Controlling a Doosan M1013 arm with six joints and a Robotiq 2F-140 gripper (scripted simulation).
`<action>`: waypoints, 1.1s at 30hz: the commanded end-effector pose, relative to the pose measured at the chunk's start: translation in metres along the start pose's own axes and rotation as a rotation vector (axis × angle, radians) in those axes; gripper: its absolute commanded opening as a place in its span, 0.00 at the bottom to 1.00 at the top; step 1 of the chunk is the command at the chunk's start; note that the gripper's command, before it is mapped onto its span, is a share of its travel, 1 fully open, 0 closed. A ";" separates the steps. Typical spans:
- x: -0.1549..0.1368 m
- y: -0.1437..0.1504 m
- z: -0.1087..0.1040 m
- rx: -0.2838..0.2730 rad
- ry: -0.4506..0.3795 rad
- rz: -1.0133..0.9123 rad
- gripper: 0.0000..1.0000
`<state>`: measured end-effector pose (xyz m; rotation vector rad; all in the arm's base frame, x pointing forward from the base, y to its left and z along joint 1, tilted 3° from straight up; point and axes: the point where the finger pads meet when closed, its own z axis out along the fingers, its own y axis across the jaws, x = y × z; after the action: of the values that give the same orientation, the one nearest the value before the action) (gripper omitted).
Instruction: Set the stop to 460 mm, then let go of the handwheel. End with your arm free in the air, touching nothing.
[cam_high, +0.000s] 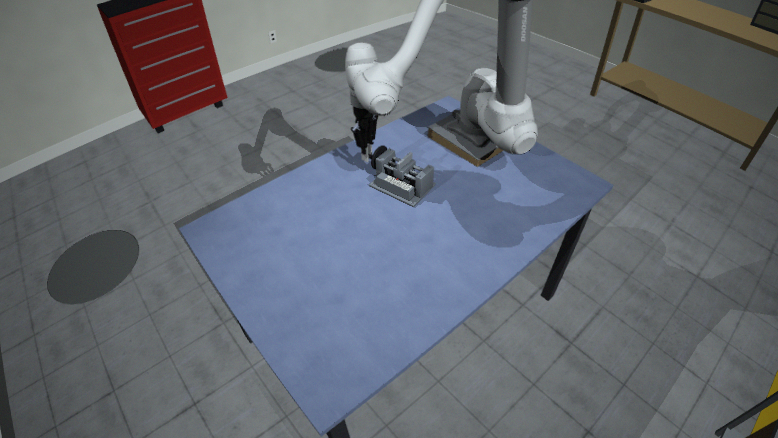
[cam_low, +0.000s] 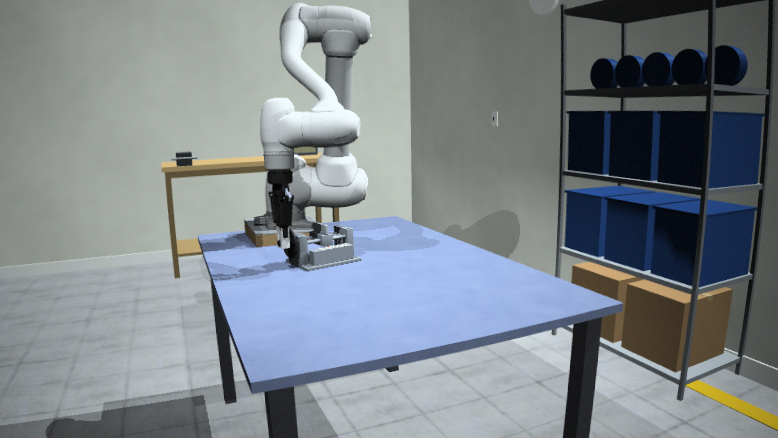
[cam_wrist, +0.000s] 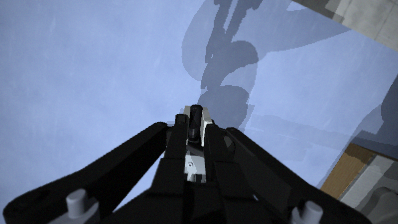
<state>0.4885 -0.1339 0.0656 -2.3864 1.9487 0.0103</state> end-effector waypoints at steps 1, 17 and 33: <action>0.000 0.001 -0.001 0.000 0.000 0.000 0.04; 0.000 0.003 -0.005 0.000 0.000 0.000 0.04; 0.000 0.004 -0.007 0.000 0.000 0.000 0.04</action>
<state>0.4847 -0.1349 0.0716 -2.3863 1.9487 0.0100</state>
